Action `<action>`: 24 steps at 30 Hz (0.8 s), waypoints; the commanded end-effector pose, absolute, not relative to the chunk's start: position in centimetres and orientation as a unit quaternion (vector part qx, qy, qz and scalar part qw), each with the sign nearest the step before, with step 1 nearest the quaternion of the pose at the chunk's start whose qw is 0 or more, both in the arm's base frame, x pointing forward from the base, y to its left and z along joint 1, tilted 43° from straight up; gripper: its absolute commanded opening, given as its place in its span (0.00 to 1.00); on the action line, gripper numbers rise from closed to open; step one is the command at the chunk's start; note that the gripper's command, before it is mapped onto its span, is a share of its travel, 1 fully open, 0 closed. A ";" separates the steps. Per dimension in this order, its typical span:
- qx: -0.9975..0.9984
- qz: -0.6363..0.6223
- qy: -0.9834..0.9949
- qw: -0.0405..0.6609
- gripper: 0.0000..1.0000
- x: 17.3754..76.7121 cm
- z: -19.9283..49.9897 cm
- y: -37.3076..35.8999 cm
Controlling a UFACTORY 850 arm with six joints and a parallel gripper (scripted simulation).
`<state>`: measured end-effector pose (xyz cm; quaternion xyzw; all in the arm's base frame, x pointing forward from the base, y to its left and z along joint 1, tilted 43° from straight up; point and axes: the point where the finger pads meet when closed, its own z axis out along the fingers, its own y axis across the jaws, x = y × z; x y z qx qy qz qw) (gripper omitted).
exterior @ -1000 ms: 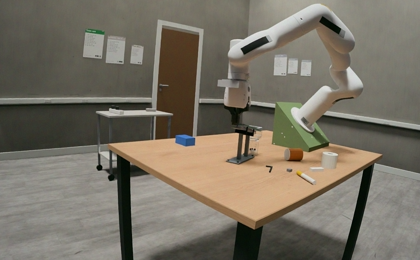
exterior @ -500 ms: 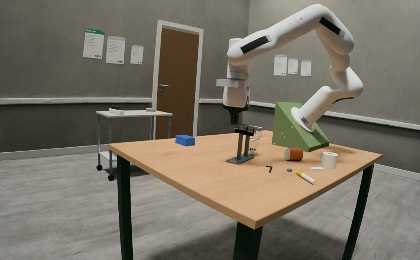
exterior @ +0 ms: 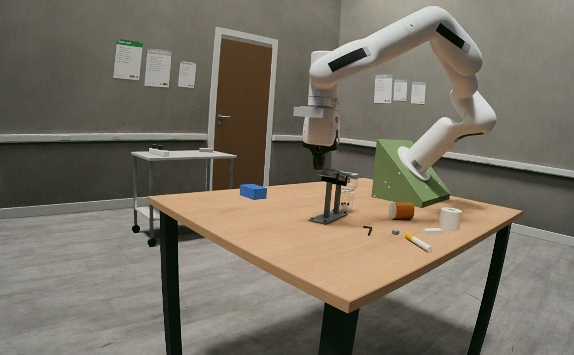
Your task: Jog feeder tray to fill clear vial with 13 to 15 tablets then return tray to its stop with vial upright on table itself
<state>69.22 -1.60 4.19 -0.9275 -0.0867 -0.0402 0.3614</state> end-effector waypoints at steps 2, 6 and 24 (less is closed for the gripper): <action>-0.928 -0.041 -0.087 0.361 0.00 69.3 4.3 -1.7; -0.928 -0.041 -0.087 0.361 0.00 69.2 4.2 -1.7; -0.928 -0.041 -0.087 0.361 0.00 67.6 3.8 -1.6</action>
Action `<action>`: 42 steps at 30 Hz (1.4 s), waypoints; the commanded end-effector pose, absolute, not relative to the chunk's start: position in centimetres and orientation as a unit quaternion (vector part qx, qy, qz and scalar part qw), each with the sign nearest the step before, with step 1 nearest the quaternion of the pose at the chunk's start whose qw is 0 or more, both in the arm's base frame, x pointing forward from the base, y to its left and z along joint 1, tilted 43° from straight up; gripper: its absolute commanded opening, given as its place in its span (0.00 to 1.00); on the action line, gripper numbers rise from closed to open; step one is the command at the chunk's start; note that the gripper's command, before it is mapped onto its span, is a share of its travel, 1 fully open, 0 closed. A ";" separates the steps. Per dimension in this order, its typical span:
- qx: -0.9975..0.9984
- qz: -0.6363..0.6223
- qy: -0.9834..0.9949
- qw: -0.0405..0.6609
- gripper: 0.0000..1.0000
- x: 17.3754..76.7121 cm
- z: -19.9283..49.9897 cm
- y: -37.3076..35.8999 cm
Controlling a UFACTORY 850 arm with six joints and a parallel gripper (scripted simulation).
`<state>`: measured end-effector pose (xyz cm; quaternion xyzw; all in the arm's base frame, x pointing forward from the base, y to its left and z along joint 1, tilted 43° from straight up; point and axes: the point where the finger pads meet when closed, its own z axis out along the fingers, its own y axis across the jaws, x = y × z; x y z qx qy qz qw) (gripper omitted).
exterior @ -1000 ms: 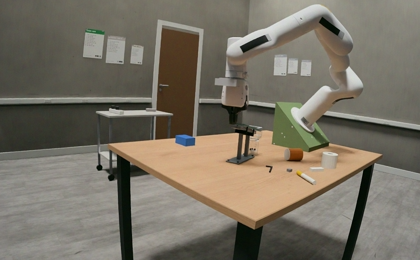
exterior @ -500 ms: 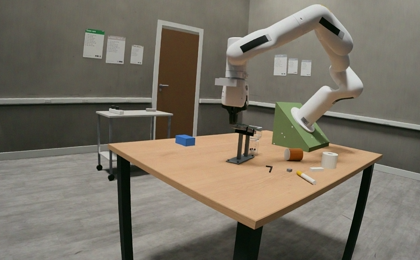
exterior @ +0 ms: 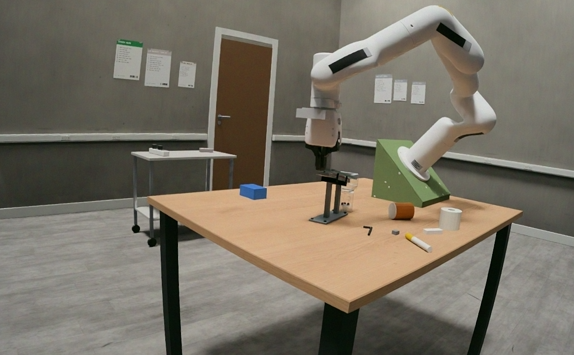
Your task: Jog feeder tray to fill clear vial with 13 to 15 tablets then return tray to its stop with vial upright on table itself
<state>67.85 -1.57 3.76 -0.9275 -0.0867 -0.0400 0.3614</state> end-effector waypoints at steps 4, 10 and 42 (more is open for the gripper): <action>-0.928 -0.041 -0.087 0.361 0.00 67.3 3.6 -1.6; -0.928 -0.041 -0.087 0.361 0.00 67.1 3.6 -1.6; -0.928 -0.041 -0.087 0.361 0.00 69.3 4.3 -1.7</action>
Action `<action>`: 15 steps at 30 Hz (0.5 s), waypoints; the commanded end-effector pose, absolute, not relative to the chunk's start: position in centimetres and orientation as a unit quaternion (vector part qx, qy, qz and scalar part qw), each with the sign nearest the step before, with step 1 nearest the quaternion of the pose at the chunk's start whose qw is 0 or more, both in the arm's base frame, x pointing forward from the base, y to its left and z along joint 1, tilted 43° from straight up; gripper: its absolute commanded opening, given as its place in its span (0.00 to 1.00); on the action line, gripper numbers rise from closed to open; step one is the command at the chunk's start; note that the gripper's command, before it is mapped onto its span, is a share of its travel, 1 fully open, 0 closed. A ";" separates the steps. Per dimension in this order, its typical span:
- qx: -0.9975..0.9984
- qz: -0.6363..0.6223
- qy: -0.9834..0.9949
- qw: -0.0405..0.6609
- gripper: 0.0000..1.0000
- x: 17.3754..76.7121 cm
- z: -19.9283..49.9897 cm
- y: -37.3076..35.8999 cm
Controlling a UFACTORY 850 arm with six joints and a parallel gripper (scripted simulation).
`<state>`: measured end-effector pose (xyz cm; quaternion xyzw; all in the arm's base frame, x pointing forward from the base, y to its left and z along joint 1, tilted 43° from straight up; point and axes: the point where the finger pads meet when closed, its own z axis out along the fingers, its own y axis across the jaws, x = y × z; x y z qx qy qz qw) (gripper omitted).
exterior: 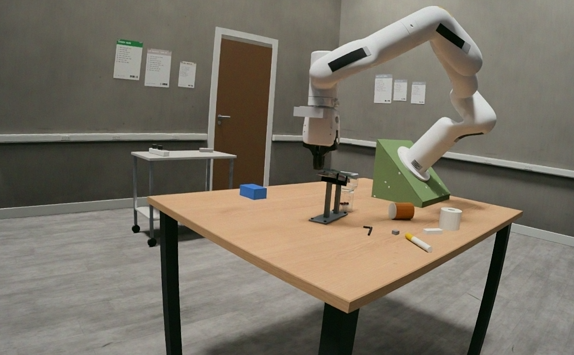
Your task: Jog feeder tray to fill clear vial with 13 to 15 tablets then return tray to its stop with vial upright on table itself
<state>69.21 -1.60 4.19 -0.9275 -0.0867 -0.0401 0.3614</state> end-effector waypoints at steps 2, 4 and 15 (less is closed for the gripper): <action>-0.928 -0.041 -0.087 0.361 0.00 69.3 4.3 -1.7; -0.928 -0.041 -0.087 0.361 0.00 69.3 4.3 -1.7; -0.928 -0.041 -0.087 0.361 0.00 69.2 4.2 -1.7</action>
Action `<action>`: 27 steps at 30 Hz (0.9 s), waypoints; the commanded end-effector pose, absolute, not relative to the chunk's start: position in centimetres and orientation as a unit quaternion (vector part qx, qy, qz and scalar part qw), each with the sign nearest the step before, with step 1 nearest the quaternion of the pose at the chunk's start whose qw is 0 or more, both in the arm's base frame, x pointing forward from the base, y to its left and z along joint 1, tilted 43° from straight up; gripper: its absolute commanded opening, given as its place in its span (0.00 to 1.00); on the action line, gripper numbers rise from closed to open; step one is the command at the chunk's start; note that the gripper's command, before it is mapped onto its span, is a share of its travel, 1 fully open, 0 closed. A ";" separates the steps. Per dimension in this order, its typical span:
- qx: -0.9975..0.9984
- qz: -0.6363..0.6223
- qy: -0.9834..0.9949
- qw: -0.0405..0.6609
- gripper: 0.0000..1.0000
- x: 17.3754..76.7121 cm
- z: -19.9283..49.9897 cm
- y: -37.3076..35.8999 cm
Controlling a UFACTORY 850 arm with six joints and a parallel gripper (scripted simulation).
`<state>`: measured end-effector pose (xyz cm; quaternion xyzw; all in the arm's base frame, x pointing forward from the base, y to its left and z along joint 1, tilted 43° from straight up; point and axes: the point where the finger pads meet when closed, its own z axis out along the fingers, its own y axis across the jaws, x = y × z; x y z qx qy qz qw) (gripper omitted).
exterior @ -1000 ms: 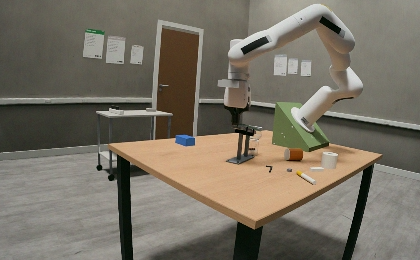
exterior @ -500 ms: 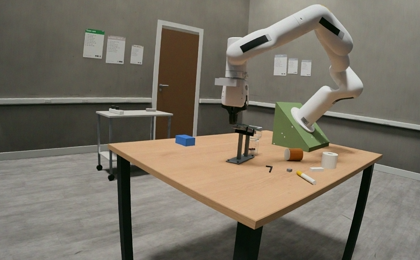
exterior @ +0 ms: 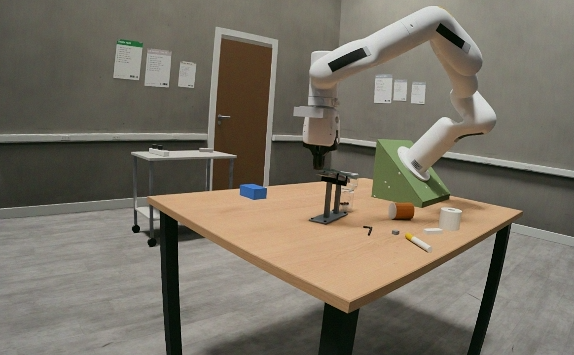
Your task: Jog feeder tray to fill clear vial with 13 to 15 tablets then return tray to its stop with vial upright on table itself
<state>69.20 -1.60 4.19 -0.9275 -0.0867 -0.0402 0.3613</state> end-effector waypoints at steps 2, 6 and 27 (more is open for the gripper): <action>-0.928 -0.041 -0.087 0.361 0.00 69.0 4.2 -1.7; -0.928 -0.041 -0.087 0.361 0.00 68.5 4.0 -1.7; -0.928 -0.041 -0.087 0.361 0.00 67.0 3.6 -1.6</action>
